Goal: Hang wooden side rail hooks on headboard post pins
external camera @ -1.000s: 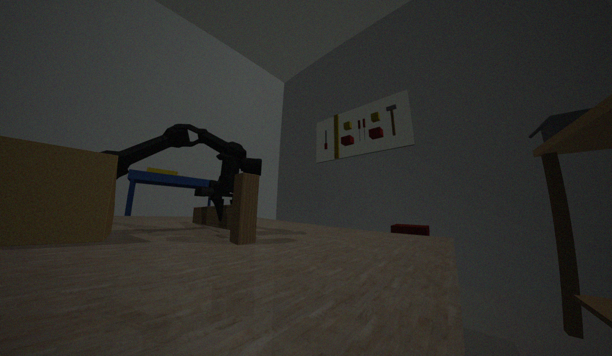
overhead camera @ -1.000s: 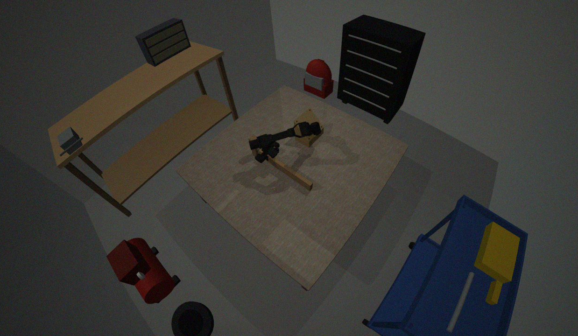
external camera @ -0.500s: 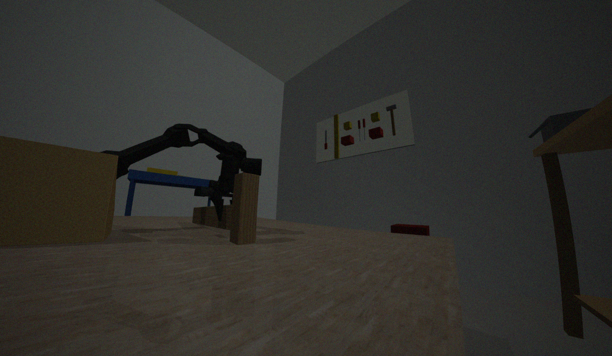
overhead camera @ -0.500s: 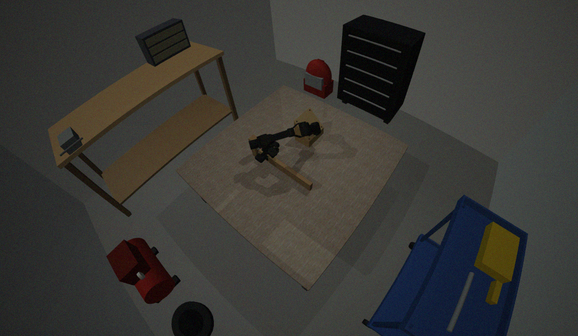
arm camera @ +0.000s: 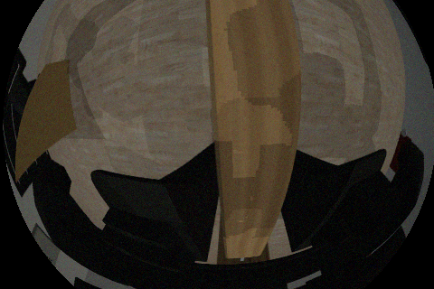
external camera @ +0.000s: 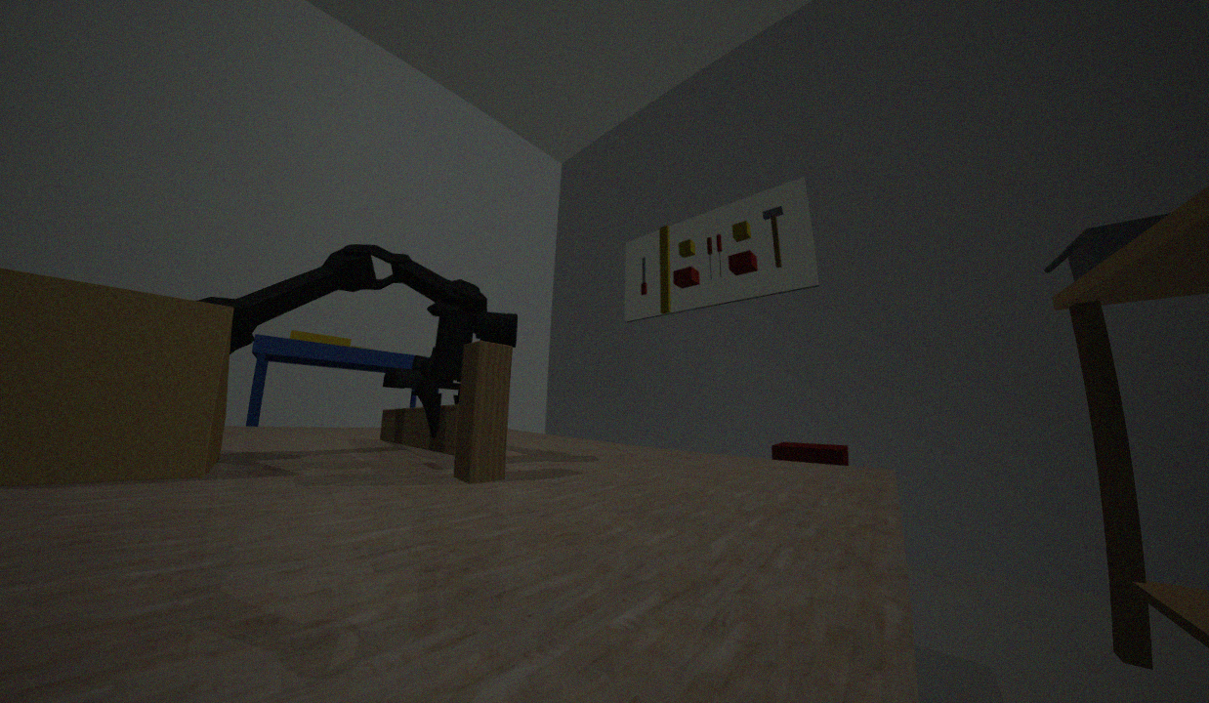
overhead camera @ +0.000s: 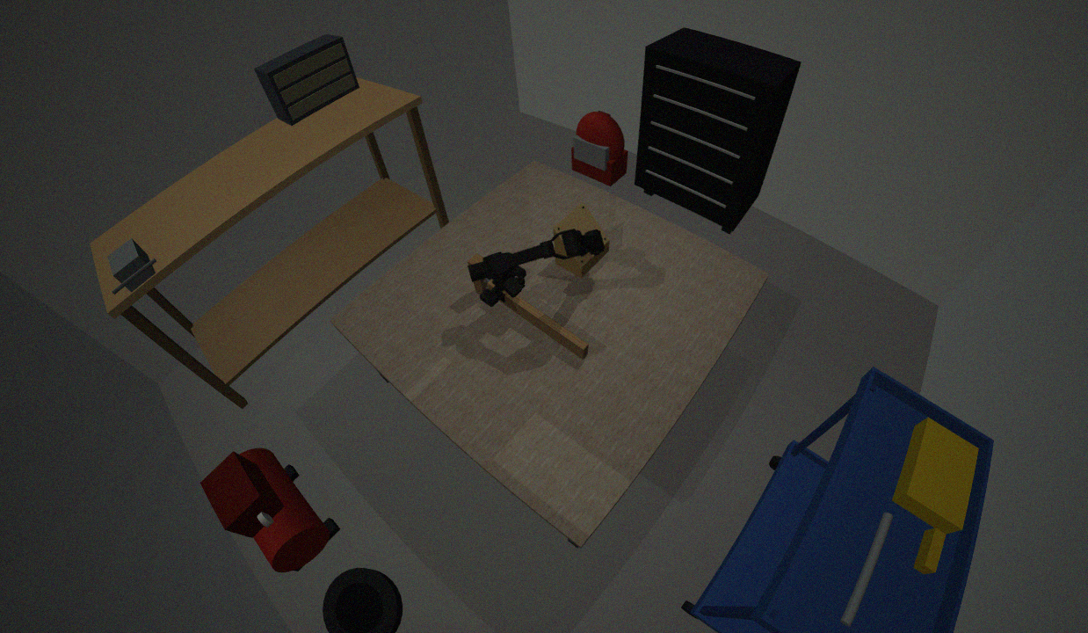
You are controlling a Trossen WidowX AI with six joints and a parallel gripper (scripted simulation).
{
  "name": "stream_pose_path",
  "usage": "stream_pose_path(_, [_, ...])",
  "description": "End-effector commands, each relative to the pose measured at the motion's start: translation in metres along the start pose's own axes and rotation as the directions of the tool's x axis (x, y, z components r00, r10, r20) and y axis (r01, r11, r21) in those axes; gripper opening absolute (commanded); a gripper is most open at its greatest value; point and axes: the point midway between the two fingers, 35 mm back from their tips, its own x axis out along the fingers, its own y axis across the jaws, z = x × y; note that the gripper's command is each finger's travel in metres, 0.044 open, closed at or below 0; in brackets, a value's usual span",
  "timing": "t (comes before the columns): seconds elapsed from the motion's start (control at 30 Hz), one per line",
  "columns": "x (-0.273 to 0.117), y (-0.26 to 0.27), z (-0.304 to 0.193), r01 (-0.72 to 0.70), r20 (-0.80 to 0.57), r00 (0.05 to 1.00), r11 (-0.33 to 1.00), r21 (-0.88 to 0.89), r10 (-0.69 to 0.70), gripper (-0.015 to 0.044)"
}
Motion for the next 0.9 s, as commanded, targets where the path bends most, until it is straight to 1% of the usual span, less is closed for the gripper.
stream_pose_path(0.0, [-0.0054,-0.0025,-0.004,0.012,-0.009,1.0,1.0,-0.005,-0.012,0.0])
stream_pose_path(0.87, [-0.0068,-0.0047,-0.0061,0.012,-0.009,1.0,1.0,-0.005,-0.012,0.0])
